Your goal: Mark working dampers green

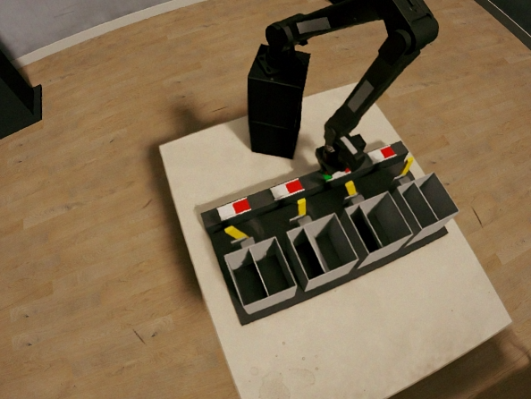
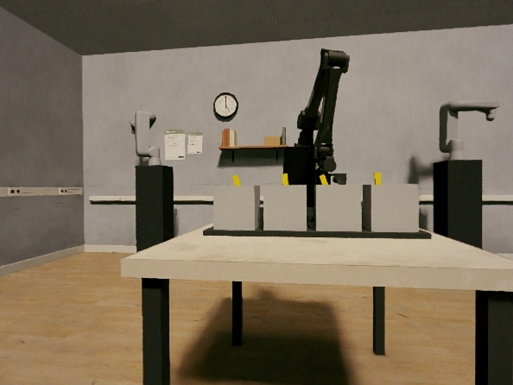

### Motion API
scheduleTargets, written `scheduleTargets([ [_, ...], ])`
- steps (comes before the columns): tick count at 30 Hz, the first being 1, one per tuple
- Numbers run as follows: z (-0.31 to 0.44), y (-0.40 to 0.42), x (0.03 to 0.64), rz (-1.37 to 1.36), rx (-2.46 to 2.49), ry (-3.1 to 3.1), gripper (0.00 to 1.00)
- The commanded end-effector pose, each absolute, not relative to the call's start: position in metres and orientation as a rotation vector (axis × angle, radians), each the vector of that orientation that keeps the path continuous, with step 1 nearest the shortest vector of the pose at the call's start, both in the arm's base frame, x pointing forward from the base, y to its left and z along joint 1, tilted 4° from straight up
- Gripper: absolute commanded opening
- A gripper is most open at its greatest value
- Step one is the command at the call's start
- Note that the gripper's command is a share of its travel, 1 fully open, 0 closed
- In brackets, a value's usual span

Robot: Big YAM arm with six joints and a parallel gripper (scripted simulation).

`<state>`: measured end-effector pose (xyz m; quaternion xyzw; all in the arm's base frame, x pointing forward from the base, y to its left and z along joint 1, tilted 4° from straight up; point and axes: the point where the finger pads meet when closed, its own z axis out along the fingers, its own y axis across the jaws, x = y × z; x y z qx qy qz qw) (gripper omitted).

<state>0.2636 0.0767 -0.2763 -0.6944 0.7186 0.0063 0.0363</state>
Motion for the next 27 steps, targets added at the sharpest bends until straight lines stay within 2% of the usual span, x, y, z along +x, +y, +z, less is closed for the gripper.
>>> scheduleTargets([
  [1,-0.270,0.086,0.274,0.007,-2.119,2.191,0.00],
  [27,-0.269,0.099,0.274,0.007,-2.118,2.190,0.00],
])
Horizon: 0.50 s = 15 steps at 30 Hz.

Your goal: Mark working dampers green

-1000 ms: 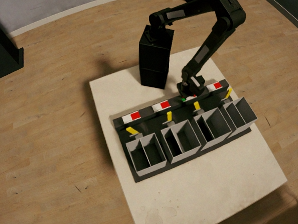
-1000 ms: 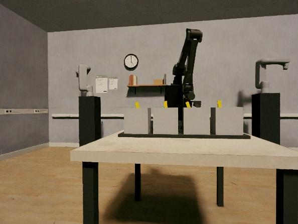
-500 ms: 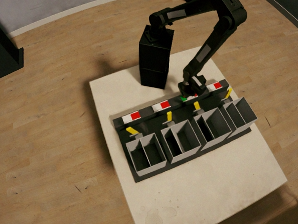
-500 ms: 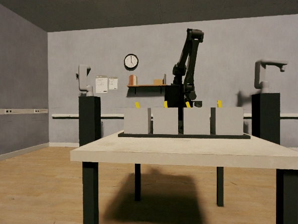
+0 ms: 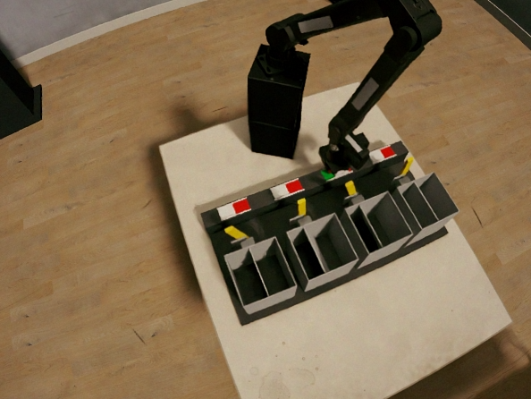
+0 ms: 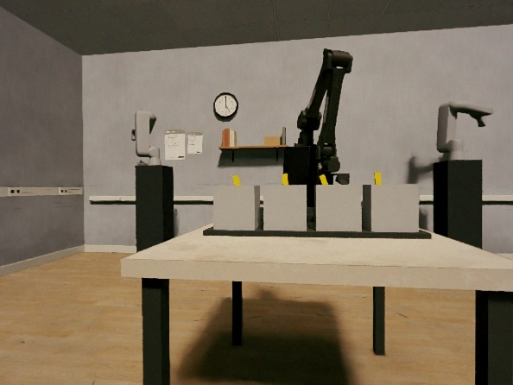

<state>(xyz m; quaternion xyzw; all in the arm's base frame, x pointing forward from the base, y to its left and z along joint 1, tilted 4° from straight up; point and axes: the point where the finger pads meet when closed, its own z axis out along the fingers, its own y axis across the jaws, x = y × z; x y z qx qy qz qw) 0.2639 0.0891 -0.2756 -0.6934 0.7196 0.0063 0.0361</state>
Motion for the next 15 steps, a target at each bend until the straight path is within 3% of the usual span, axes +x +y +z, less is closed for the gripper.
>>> scheduleTargets([
  [1,-0.2693,0.0990,0.2740,0.008,-2.118,2.191,0.00],
  [15,-0.2690,0.1039,0.2741,0.009,-2.118,2.191,0.00],
])
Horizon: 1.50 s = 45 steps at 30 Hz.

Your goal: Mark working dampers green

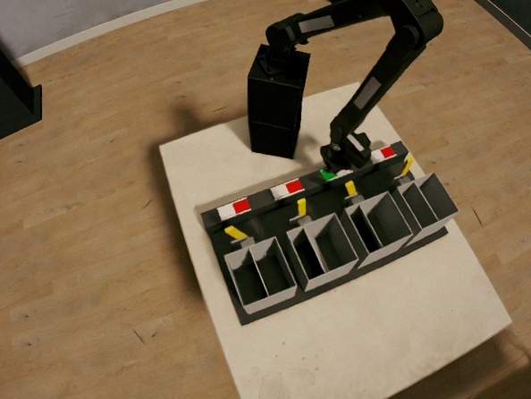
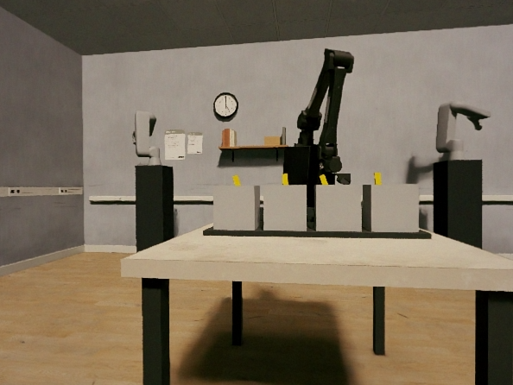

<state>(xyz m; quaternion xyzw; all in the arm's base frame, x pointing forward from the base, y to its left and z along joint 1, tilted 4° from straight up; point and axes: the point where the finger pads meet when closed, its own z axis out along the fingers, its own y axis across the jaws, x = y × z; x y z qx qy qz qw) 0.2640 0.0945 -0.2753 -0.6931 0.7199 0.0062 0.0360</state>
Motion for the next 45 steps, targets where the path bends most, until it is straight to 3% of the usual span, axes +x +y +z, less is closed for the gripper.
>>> scheduleTargets([
  [1,-0.2689,0.1041,0.2740,0.009,-2.118,2.190,0.00],
  [45,-0.2685,0.1085,0.2739,0.008,-2.121,2.186,0.00],
])
